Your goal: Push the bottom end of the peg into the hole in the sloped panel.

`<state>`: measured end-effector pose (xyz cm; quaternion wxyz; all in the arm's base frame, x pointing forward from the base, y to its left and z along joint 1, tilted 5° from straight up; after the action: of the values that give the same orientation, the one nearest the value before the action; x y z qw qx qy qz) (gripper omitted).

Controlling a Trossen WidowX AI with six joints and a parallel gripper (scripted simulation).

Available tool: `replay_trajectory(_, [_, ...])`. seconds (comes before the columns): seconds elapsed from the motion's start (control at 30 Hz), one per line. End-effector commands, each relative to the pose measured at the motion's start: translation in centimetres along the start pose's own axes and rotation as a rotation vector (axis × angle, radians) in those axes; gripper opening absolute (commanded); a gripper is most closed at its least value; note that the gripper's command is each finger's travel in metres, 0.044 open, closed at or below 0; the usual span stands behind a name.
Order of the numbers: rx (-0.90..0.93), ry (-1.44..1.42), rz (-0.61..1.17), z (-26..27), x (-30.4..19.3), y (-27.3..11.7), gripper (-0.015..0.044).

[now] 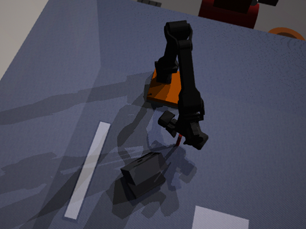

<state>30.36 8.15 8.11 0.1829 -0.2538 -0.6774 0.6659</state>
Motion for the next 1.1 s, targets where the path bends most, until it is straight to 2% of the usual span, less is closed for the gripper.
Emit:
replay_trajectory(0.0, [0.001, 0.000, 0.001, 0.0, 0.0, 0.0, 0.0125])
replay_trajectory(0.07, [0.001, 0.000, 0.001, 0.0, 0.0, 0.0, 0.0072])
replay_trajectory(0.43, [0.001, 0.000, 0.001, 0.0, 0.0, -0.1, 0.0000])
replay_trajectory(1.07, [0.005, -0.003, 0.001, -0.3, -0.1, -6.7, 0.0000])
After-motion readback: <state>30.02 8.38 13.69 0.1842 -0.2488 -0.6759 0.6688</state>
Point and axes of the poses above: the point midway between the two fingers, 35 mm back from their tips, its own y axis out along the fingers, its own z axis across the jaws, x = y × z, the point moved 1 cm from there along -y, back along the fingers, and after that the axes turned 6 degrees about y, right-handed, at the moved point
